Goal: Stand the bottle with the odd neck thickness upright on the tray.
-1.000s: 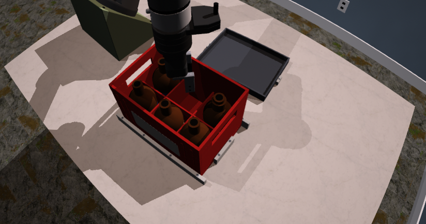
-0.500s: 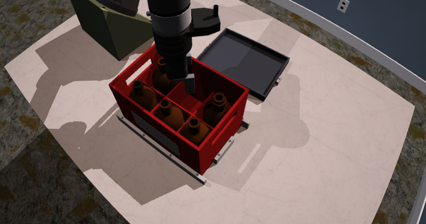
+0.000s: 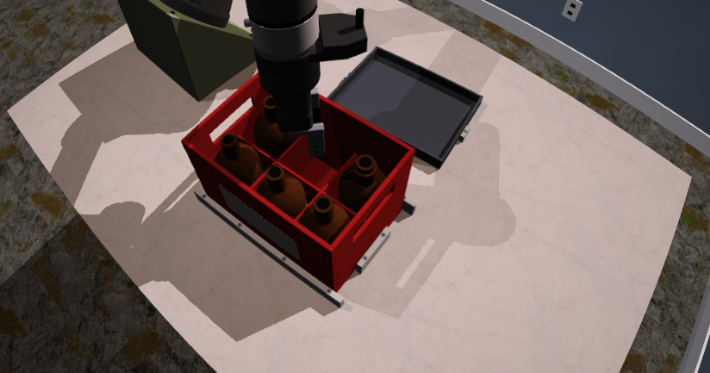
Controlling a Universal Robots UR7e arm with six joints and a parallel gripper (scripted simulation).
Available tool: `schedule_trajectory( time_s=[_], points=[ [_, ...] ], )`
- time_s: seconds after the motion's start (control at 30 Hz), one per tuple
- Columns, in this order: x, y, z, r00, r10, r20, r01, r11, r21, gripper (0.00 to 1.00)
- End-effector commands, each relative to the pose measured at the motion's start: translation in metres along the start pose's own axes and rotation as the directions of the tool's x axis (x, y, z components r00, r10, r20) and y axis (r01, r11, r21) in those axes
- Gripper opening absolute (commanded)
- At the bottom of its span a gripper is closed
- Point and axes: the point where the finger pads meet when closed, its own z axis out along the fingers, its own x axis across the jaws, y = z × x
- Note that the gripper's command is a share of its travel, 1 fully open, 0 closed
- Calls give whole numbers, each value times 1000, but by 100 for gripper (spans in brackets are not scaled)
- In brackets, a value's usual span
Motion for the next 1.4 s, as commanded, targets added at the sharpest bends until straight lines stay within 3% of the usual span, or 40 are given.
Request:
schedule_trajectory(
  time_s=[0.0, 0.63, 0.67, 1.37],
  points=[
    [0, 0, 0, 1000, 0, -1, 0, 1000, 0, 100],
    [0, 0, 0, 1000, 0, -1, 0, 1000, 0, 100],
    [0, 0, 0, 1000, 0, -1, 0, 1000, 0, 0],
    [0, 0, 0, 1000, 0, -1, 0, 1000, 0, 0]
  ],
)
